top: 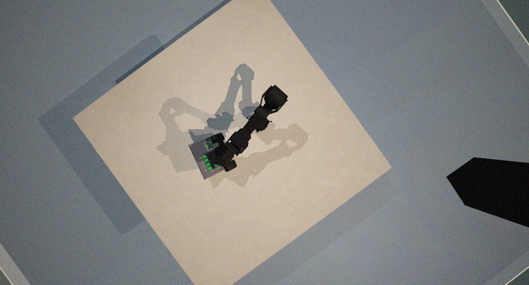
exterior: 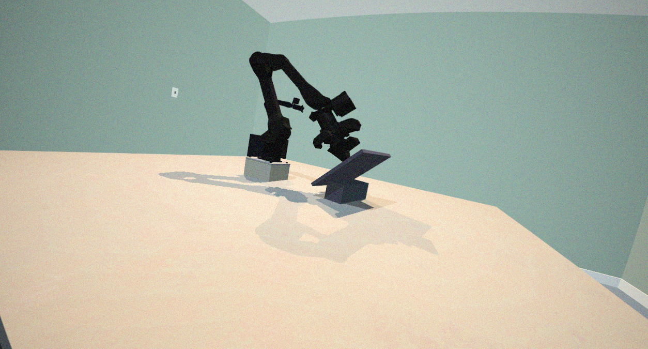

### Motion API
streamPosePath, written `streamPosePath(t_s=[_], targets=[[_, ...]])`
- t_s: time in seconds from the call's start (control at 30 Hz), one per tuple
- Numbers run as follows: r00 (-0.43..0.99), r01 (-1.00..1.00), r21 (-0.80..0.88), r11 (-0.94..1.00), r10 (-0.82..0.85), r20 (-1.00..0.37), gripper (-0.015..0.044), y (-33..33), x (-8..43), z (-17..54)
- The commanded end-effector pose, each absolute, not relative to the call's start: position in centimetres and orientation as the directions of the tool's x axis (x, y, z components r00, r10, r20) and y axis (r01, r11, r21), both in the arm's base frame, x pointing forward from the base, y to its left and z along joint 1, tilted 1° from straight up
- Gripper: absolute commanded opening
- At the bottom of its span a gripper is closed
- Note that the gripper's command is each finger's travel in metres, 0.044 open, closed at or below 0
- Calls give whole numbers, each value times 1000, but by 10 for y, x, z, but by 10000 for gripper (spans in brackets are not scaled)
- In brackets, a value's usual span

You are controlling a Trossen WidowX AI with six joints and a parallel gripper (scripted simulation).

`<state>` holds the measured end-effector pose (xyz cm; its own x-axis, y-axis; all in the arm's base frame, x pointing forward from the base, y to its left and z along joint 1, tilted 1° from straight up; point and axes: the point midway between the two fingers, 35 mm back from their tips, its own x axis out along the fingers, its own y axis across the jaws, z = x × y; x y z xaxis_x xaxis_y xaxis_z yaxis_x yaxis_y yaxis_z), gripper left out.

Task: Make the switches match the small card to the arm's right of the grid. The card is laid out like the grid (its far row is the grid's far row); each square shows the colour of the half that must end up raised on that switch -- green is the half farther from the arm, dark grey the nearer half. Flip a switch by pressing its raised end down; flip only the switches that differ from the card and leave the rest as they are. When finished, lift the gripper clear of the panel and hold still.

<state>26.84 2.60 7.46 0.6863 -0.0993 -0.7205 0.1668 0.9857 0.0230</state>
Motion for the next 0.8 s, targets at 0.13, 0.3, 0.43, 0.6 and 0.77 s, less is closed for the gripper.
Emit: streamPosePath(t_s=[0.13,0.3,0.43,0.6,0.77], targets=[[686,162,22,987,-96,-721,0,26,269,74],[686,162,22,987,-96,-721,0,26,269,74],[686,162,22,987,-96,-721,0,26,269,74],[686,161,22,987,-96,-721,0,26,270,73],[686,161,22,987,-96,-721,0,26,270,73]])
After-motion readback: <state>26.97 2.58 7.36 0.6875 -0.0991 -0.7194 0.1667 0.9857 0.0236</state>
